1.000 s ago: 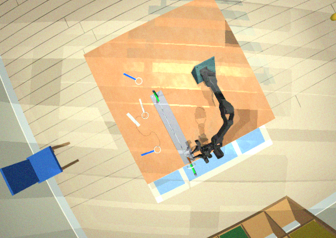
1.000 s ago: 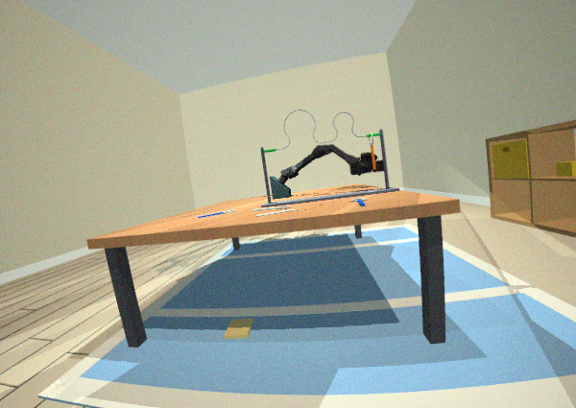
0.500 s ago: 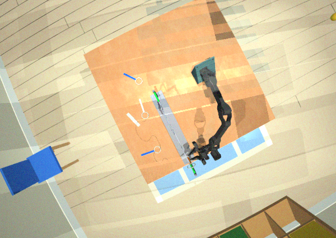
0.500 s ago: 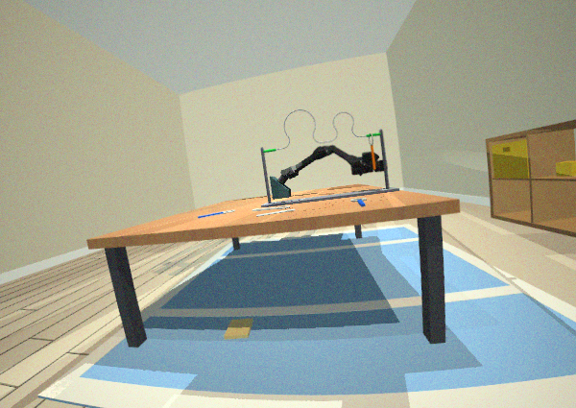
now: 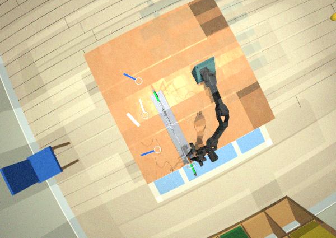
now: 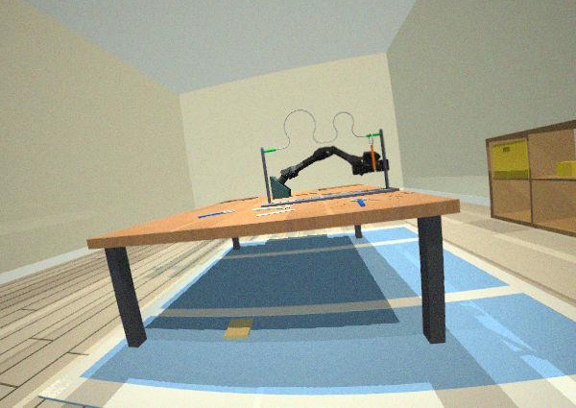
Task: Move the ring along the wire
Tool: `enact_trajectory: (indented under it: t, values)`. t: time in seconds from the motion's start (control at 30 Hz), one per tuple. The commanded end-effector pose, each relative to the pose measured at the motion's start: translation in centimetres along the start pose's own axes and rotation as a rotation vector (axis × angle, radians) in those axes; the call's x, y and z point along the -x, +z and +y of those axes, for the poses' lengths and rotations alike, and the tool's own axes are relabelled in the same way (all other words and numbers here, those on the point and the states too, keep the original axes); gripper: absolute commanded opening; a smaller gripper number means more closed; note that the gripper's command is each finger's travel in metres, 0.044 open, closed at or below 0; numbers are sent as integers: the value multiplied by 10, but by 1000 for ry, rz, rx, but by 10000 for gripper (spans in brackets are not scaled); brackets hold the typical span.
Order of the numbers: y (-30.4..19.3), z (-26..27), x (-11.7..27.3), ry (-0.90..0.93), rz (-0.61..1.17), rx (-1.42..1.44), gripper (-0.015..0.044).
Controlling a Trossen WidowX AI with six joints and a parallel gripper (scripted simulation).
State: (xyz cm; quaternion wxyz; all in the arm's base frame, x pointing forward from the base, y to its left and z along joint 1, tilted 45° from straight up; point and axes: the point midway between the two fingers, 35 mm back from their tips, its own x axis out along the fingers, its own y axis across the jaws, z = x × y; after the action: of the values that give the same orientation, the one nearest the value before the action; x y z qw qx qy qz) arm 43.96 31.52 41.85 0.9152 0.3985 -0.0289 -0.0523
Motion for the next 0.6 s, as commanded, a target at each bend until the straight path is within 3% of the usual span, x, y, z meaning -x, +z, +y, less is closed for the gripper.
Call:
enact_trajectory:
  t: [0.0,0.57]
  values:
    - [2,1,-8,3,-2,3,160]
    - [3,0,-15,4,-2,3,160]
